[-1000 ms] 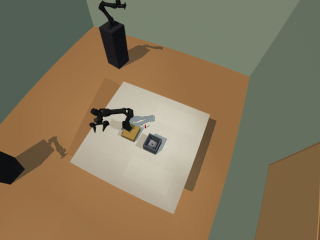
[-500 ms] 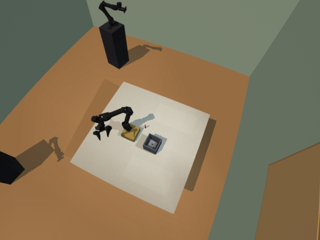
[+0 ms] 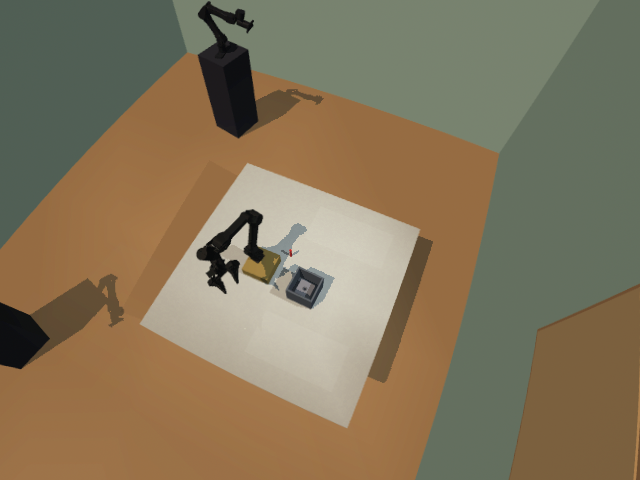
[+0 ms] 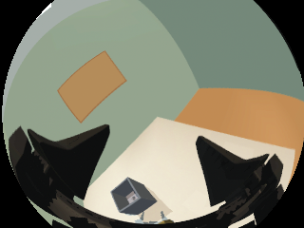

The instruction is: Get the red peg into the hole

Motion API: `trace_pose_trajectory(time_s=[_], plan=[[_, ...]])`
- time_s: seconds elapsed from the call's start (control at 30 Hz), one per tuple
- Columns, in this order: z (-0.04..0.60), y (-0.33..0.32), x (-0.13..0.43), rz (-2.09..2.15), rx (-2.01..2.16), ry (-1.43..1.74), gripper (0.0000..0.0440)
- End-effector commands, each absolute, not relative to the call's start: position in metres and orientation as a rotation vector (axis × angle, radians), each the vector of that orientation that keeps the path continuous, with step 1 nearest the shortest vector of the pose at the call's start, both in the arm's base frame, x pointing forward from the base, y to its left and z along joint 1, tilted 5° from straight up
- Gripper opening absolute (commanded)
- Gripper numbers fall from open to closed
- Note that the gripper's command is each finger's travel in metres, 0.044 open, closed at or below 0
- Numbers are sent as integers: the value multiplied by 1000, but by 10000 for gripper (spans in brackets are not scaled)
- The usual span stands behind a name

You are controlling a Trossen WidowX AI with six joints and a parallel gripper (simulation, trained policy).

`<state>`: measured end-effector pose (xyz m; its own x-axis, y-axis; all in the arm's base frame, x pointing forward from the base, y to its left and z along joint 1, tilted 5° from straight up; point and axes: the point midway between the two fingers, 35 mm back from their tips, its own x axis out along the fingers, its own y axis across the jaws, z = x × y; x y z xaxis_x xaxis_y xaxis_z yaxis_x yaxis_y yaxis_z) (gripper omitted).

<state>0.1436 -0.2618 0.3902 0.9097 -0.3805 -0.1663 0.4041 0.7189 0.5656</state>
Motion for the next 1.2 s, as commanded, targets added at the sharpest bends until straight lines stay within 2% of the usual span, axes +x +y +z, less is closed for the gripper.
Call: trace_pose_trajectory(time_s=[0.0,0.6,1.17], plan=[[389,-248,169,-385,702,61,440],[374,-144,271,-146,1056,259,440],[338,-25,297,-57,1355,571,440]])
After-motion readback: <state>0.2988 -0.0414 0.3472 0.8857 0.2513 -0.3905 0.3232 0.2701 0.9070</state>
